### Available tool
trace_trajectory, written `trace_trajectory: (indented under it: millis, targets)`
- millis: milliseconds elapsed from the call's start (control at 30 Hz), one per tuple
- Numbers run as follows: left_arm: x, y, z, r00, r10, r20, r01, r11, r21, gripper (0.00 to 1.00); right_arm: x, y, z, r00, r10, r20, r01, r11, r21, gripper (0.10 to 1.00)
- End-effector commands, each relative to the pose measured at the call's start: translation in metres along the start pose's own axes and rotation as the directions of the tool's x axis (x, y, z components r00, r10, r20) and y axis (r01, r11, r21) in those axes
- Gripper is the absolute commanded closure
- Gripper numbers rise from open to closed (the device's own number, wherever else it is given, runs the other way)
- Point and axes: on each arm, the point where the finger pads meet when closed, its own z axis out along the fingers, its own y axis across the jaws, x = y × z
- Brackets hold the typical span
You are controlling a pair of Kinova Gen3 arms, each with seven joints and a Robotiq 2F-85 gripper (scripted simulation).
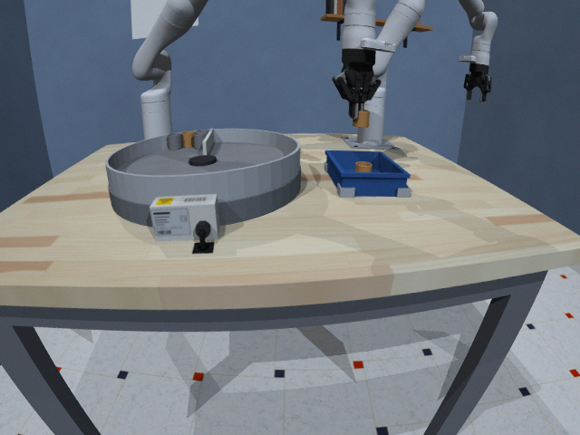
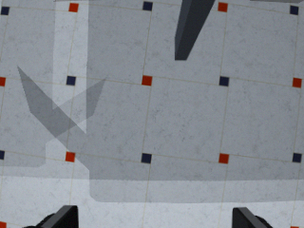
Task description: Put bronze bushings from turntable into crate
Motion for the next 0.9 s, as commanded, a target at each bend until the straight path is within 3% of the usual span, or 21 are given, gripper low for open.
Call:
trace_trajectory:
  millis: [0,133,433,867]
  targets:
    - [0.0,0.0,-0.001,1.0,0.0,0.002,0.0,1.0,0.0,0.001,0.0,0.0,0.0,1.0,0.0,-0.002,0.0,1.0,0.002,1.0]
    - [0.0,0.0,-0.001,1.0,0.0,0.002,0.0,1.0,0.0,0.001,0.0,0.0,0.012,1.0,0.0,-0.002,0.0,1.0,0.002,1.0]
    - [0.0,0.0,-0.001,1.0,0.0,0.002,0.0,1.0,0.0,0.001,0.0,0.0,0.059,1.0,0.0,-0.002,0.0,1.0,0.002,1.0]
    - [0.0,0.0,-0.001,1.0,0.0,0.002,0.0,1.0,0.0,0.001,0.0,0.0,0.066,1.0,0.0,-0.002,0.0,1.0,0.002,1.0]
